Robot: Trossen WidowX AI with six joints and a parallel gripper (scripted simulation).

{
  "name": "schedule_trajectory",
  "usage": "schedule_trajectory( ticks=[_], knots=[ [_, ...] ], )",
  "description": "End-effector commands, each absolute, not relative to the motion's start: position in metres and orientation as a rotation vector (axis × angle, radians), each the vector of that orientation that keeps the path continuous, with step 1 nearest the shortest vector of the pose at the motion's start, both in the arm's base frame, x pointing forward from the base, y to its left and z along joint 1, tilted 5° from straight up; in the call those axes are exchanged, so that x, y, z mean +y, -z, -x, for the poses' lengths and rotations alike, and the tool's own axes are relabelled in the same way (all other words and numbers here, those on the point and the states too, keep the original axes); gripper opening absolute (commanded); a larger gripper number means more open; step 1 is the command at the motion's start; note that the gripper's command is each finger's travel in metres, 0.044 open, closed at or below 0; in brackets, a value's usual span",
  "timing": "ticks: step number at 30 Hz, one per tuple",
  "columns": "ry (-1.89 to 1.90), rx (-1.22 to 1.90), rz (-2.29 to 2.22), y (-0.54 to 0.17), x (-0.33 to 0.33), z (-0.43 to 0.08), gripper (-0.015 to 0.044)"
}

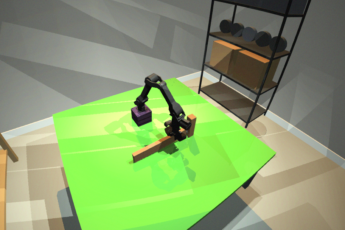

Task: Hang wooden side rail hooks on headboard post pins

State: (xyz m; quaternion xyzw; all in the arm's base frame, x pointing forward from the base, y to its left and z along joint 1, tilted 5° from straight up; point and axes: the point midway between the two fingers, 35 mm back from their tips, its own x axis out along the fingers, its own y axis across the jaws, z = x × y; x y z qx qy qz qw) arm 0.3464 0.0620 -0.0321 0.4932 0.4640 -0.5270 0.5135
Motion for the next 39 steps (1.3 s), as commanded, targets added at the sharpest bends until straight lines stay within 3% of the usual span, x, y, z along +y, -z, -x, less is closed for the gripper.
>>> schedule_trajectory(
  ticks=[1,39],
  knots=[
    [1.259,1.111,-1.197,0.0281,0.0647,-0.3494,0.0],
    [1.259,1.111,-1.197,0.0302,0.0687,-0.3485,0.0]
  ],
)
